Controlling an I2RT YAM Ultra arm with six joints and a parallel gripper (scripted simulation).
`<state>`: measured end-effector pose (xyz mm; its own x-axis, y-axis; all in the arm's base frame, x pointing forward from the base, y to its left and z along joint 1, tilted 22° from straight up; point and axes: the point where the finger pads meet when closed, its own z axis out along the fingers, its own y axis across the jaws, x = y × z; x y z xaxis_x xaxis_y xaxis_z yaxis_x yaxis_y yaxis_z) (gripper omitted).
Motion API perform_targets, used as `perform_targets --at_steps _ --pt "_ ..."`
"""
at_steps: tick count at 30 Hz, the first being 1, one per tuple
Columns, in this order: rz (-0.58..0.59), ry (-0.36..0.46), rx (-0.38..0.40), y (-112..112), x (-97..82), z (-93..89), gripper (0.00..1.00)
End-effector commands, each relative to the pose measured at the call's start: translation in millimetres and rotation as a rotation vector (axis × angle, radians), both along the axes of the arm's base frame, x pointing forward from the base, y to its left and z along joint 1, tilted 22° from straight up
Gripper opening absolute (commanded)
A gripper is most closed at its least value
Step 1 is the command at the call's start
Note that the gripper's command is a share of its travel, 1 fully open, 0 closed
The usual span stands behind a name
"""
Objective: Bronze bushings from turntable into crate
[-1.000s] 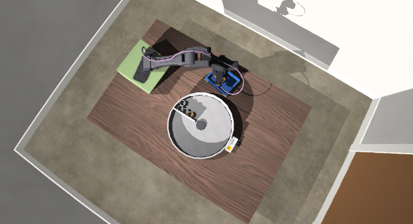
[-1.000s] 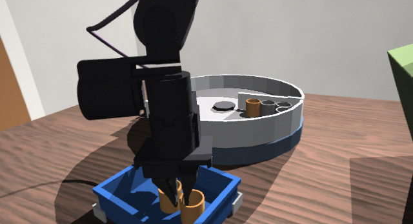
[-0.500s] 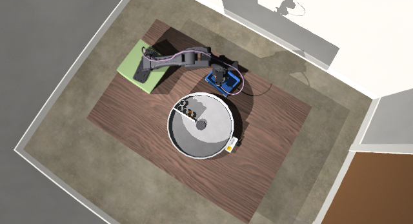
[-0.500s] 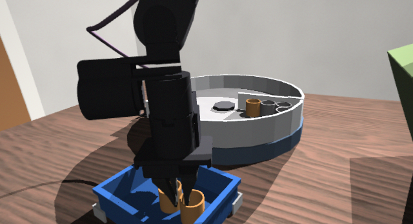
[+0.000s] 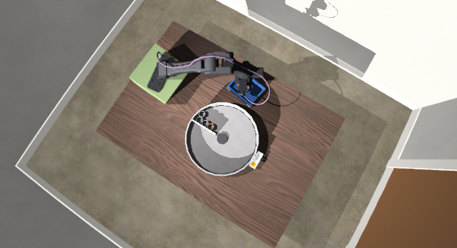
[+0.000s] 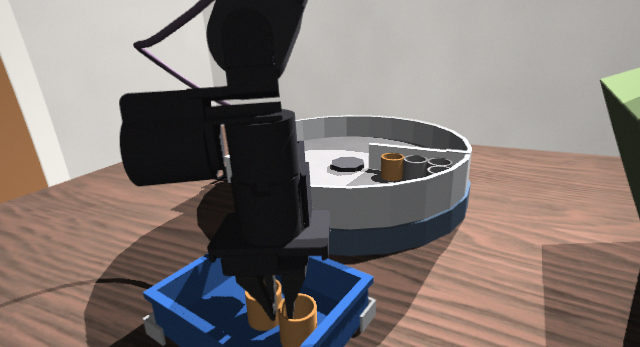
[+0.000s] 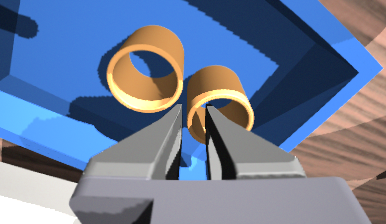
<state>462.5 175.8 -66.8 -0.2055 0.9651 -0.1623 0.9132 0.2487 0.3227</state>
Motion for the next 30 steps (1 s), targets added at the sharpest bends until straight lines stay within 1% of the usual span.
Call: perform_targets --at_steps 1,3,5,8,13,15,18,20,26,30 --pt "0.007 -0.054 0.023 13.1 9.7 33.8 0.16" --pt "0.007 -0.054 0.023 13.1 9.7 33.8 0.16" --pt "0.005 -0.055 0.021 13.0 7.4 39.5 0.16" --pt "0.005 -0.017 0.001 6.8 -10.2 37.1 0.16" --pt "0.005 -0.017 0.001 8.2 -19.0 58.4 0.16" --pt "0.005 -0.026 0.005 10.3 -19.9 70.2 0.16" --pt "0.005 -0.023 0.004 10.6 -26.1 81.7 0.16" --pt "0.005 -0.023 0.004 10.6 -26.1 81.7 0.16" --pt "0.005 -0.05 0.018 16.3 -25.3 109.2 0.16" --pt "0.005 -0.055 0.021 17.5 -25.6 115.7 0.16"
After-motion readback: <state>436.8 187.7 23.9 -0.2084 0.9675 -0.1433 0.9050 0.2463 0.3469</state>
